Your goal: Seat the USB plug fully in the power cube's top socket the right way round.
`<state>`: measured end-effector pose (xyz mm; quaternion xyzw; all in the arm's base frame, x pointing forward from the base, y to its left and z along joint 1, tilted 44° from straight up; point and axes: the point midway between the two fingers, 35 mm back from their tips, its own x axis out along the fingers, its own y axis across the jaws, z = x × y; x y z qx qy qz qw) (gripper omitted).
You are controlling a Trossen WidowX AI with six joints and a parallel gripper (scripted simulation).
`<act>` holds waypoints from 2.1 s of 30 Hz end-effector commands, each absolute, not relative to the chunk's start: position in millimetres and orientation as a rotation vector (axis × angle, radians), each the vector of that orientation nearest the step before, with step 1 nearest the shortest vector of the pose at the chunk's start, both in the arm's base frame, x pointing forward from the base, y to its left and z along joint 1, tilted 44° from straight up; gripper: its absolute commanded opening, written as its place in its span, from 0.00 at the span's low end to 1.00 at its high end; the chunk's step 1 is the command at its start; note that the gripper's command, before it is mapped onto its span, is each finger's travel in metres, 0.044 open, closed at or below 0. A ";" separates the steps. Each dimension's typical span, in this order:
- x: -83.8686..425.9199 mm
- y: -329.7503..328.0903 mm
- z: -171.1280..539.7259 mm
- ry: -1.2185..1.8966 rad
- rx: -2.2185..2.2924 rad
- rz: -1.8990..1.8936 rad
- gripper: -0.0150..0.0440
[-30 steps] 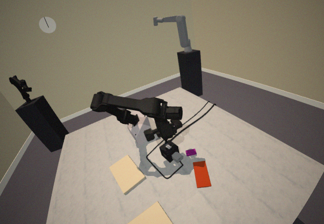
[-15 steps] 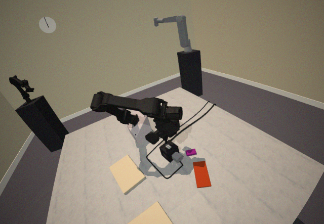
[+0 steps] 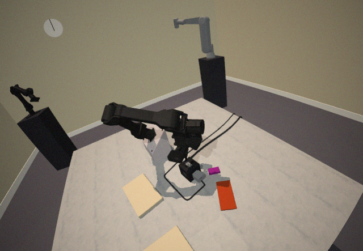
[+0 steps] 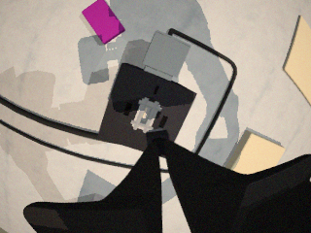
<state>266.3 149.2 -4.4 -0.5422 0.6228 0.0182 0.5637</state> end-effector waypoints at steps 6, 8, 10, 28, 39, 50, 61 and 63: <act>266.4 149.2 -4.7 1.492 -1.457 0.214 0.25; 266.4 149.2 -4.7 1.496 -1.499 0.255 0.25; 266.4 149.2 -4.7 1.499 -1.540 0.296 0.25; 266.4 149.2 -4.7 1.497 -1.902 0.688 0.25; 266.4 149.2 -4.7 1.461 -2.108 0.942 0.25; 266.4 149.2 -4.7 1.458 -2.121 0.958 0.25; 266.5 149.0 -5.5 1.456 -2.113 0.957 0.25; 266.5 148.9 -5.8 1.456 -2.112 0.958 0.25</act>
